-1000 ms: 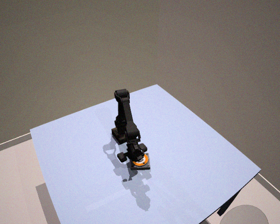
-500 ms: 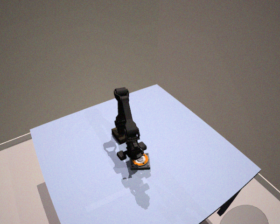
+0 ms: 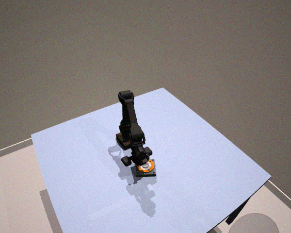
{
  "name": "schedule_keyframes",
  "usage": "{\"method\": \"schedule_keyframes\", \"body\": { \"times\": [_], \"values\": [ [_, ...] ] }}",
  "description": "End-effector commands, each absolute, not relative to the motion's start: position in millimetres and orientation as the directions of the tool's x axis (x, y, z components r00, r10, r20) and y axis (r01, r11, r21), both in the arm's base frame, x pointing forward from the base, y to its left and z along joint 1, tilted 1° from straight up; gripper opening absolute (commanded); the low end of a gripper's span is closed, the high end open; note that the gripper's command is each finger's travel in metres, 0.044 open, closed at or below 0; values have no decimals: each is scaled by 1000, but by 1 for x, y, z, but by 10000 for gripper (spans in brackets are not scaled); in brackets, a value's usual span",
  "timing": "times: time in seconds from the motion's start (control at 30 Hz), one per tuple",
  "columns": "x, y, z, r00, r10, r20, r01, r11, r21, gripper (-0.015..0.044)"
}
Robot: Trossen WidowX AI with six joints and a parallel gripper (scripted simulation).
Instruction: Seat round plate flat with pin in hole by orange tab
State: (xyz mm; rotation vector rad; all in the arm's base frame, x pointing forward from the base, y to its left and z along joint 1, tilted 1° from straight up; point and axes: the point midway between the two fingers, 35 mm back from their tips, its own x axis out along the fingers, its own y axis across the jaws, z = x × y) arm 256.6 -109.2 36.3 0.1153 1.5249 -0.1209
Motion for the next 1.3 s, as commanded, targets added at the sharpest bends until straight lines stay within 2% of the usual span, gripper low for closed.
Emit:
{"method": "schedule_keyframes", "body": {
  "times": [0.0, 1.27],
  "values": [
    [249, -106, 32, 16, 2, -1000, 153, 988, 4, 0],
    [245, -101, 32, 16, 2, -1000, 153, 988, 5, 0]
  ]
}}
